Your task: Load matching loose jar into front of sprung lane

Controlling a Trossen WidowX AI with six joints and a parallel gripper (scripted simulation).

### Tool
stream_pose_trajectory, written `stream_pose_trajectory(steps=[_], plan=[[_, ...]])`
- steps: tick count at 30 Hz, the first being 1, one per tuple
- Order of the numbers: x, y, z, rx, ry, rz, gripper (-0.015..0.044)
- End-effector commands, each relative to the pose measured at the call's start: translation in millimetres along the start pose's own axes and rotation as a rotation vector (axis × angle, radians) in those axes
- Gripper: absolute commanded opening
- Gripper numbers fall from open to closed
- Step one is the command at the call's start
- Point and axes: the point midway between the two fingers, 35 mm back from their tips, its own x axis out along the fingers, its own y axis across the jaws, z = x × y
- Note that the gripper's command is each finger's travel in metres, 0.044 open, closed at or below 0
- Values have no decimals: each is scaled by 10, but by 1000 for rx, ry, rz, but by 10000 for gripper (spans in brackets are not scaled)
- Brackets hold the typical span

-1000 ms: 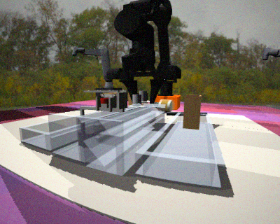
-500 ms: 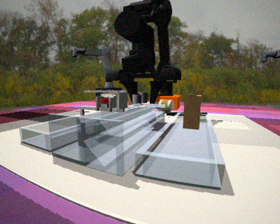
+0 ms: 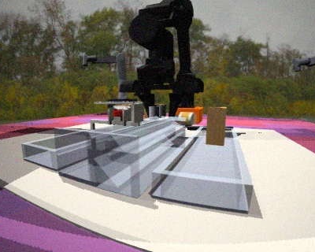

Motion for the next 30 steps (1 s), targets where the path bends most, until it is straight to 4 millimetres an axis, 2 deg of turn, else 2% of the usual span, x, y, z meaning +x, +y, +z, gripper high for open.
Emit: stream_pose_trajectory(steps=[1, 30], plan=[[8, -2, 41, -3, -19, -2, 0], [12, -2, -9, -3, -19, -2, 0]])
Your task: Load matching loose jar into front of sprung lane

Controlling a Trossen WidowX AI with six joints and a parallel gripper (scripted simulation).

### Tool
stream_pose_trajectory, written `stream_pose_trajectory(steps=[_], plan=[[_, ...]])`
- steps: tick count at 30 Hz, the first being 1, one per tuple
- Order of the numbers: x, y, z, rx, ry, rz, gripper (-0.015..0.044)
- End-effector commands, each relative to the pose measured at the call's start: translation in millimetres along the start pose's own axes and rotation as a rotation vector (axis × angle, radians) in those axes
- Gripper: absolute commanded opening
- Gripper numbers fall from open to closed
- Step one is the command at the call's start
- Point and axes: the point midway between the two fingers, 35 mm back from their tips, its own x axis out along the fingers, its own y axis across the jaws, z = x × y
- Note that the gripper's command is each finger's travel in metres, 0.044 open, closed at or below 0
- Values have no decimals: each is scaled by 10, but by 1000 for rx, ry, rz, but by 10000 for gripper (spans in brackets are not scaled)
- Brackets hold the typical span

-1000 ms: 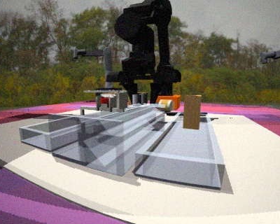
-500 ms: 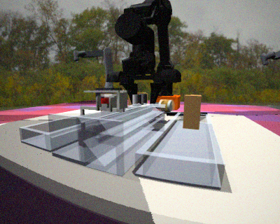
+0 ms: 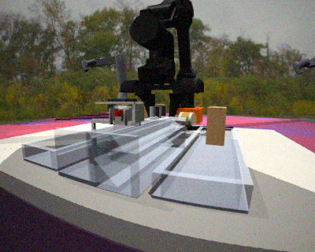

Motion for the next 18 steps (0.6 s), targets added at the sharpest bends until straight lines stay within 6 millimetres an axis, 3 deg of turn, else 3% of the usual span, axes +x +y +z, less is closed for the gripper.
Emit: stream_pose_trajectory(steps=[1, 18], plan=[[0, -2, 16, -3, -11, -2, 0], [1, -2, -13, -3, -11, -2, 0]])
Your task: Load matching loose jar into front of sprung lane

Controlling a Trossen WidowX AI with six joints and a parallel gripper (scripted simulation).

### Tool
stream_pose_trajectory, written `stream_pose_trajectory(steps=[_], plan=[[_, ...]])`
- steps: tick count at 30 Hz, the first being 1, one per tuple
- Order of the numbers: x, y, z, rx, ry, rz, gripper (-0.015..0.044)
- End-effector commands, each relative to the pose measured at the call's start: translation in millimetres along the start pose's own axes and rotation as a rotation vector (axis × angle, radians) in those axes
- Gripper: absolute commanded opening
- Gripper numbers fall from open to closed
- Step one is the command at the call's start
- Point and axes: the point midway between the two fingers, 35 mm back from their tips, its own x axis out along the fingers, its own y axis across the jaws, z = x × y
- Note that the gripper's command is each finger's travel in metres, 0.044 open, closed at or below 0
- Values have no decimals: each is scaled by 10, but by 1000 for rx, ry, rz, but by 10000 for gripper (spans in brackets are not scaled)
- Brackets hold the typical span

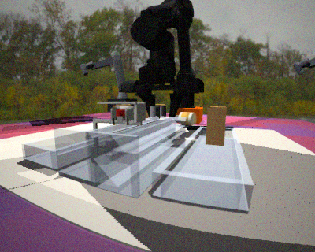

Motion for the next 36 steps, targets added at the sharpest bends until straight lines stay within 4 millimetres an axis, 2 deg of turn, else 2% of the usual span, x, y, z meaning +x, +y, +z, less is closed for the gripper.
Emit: stream_pose_trajectory(steps=[1, 29, 36], plan=[[0, -2, 18, -2, -12, -2, 0], [2, 1, -39, -2, -11, -2, 0], [1, 1, -32, -2, -11, -2, 184]])
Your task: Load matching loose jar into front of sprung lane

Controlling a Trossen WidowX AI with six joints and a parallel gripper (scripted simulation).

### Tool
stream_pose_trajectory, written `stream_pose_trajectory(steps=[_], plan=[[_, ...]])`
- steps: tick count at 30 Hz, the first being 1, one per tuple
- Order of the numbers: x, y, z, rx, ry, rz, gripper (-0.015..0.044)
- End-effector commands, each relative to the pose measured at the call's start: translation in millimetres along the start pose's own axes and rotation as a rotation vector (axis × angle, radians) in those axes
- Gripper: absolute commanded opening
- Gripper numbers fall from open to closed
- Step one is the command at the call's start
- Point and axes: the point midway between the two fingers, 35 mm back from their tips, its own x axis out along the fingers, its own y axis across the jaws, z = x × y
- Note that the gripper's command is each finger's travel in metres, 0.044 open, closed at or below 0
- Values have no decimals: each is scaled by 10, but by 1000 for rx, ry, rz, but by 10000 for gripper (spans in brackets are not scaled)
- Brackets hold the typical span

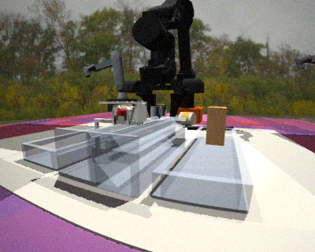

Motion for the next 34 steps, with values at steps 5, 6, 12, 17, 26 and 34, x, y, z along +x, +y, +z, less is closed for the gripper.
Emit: stream_pose_trajectory(steps=[5, 6, 12, 17, 26, 34], plan=[[0, 0, -1, -1, 2, -1, 294], [0, 0, -1, -1, 2, -1, 294], [-169, 2, 2, -1, 1, -1, 294], [-201, 2, 2, -1, 1, -1, 294], [-219, 5, -210, -1, 3, -1, 294], [-223, 5, -486, -1, 5, -1, 294]])
